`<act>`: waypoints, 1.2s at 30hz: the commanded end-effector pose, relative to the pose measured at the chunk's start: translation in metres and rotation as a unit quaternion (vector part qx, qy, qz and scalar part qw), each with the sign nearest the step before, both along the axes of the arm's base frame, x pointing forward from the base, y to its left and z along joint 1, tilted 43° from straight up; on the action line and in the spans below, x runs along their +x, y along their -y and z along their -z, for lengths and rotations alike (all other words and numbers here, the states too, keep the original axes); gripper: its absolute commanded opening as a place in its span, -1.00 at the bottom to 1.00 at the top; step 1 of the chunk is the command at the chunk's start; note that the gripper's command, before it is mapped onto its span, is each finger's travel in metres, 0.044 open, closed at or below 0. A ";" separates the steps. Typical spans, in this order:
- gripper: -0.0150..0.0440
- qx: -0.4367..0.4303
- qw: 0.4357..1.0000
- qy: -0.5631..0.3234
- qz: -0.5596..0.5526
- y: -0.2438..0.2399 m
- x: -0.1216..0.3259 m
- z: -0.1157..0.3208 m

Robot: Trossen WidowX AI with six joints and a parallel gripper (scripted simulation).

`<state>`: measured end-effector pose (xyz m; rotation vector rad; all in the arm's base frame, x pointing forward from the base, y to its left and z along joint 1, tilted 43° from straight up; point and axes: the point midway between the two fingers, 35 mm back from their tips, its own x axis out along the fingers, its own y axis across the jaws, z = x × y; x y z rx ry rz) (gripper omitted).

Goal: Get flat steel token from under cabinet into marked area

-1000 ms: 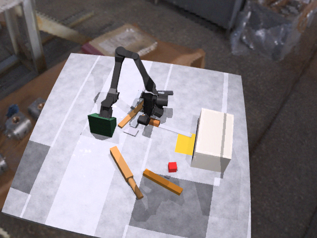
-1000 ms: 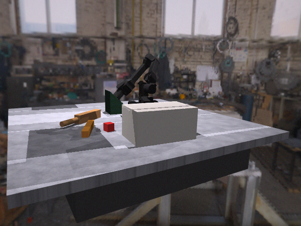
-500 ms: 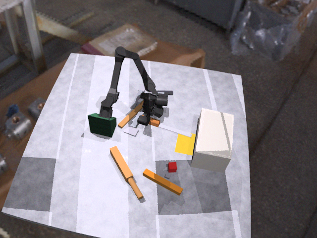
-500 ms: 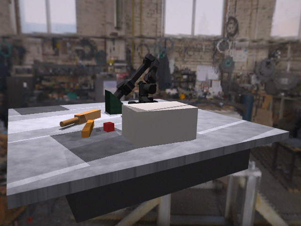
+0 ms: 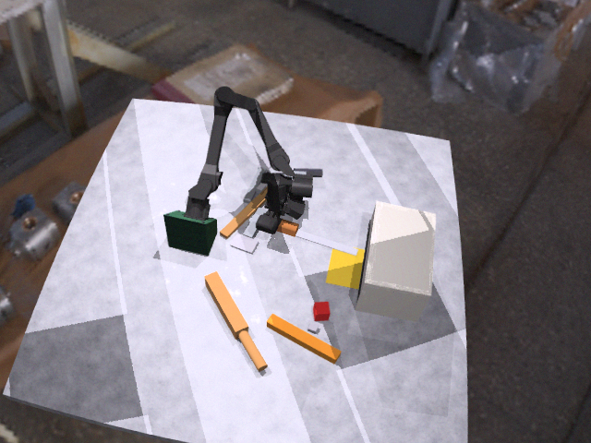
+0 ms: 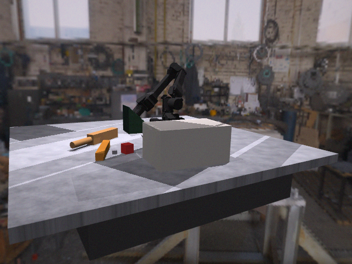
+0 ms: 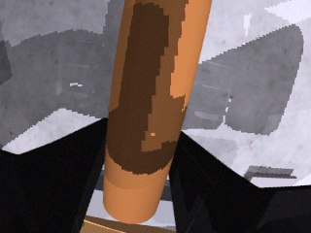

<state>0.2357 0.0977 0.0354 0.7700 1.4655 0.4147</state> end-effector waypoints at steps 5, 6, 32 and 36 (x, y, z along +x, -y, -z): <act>-0.49 0.001 1.000 0.001 -0.001 0.000 0.004 0.000; -0.49 0.001 1.000 0.001 -0.001 0.001 0.005 0.000; -0.49 0.001 1.000 0.001 -0.001 0.007 0.036 0.002; -0.49 0.001 1.000 0.001 -0.001 0.008 0.040 0.002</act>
